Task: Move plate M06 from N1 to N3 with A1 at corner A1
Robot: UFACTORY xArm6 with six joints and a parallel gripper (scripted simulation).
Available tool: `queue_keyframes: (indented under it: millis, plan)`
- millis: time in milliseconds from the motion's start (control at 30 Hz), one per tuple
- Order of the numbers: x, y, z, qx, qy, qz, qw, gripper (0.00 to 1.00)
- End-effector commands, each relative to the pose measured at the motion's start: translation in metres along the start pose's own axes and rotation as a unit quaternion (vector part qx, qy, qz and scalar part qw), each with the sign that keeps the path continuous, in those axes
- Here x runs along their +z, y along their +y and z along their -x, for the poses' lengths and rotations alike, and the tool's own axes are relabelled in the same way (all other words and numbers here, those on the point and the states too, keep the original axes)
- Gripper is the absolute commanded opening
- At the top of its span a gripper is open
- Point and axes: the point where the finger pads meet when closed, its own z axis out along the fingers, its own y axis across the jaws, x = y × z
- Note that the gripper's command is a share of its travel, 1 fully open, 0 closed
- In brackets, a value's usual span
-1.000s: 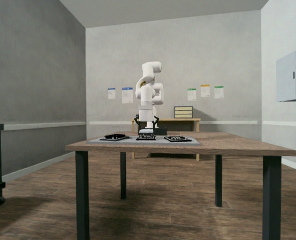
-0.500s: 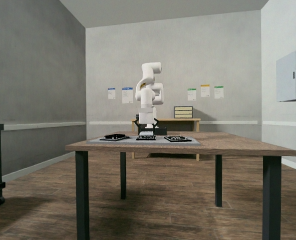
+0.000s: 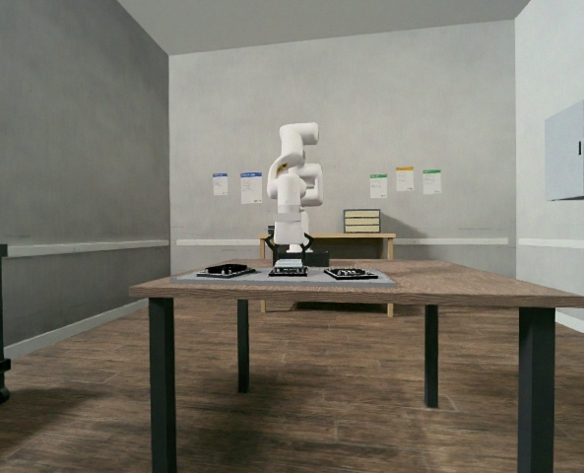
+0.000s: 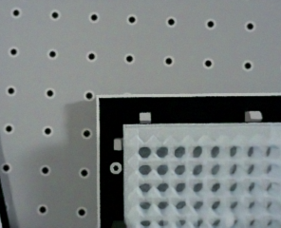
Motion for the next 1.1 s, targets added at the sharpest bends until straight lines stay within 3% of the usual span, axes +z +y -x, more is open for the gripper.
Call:
queue_keyframes:
  millis: [0, 1067]
  plan:
    - [0.000, 0.000, -0.002, 0.000, 0.002, 0.000, 1.000, 0.00]
    - [0.012, 0.000, -0.002, 0.000, 0.002, 0.000, 1.000, 0.00]
